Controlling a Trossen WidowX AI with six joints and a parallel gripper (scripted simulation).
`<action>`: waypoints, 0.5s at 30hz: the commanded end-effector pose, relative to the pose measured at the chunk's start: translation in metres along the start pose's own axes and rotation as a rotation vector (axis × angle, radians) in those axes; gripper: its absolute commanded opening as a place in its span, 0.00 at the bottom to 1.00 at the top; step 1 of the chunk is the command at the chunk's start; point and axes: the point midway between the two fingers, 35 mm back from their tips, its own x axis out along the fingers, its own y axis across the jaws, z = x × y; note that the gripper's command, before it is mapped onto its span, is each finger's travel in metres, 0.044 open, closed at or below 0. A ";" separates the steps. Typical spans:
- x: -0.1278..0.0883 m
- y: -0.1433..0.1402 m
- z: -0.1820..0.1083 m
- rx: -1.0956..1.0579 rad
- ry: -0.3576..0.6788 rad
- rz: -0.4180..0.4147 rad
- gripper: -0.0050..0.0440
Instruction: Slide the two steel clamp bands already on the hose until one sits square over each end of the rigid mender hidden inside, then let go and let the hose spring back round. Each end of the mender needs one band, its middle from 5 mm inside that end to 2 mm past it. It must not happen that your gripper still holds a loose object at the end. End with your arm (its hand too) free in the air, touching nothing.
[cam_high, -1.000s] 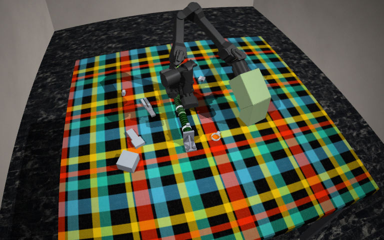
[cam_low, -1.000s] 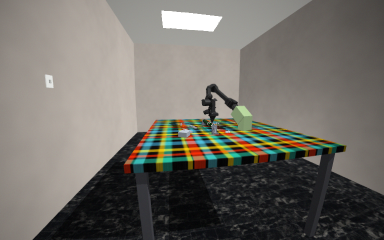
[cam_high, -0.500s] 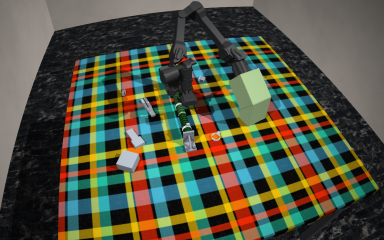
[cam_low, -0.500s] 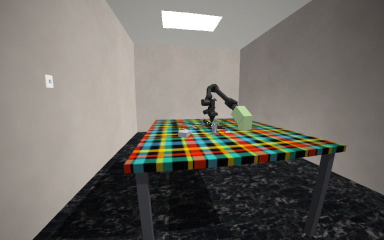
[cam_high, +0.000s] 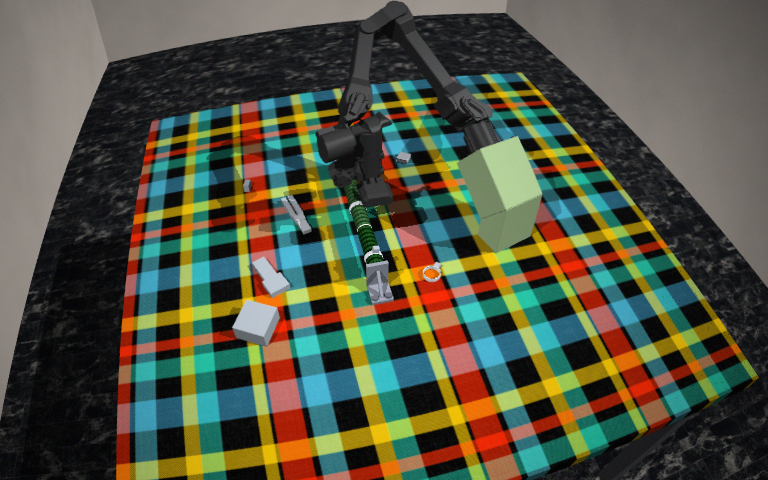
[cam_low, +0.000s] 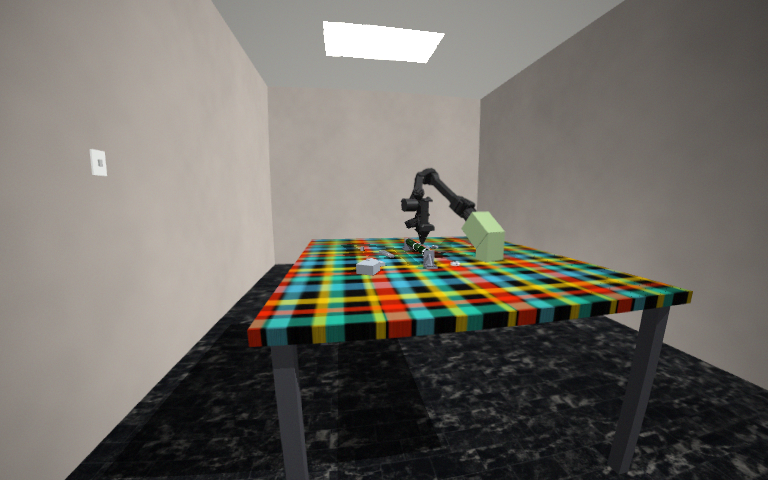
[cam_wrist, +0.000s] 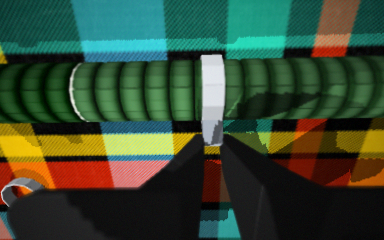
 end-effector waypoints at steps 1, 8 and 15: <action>0.000 -0.006 0.000 0.002 -0.003 -0.004 0.10; 0.000 -0.009 0.000 0.002 -0.003 -0.004 0.10; 0.000 -0.009 0.000 0.002 -0.003 -0.004 0.10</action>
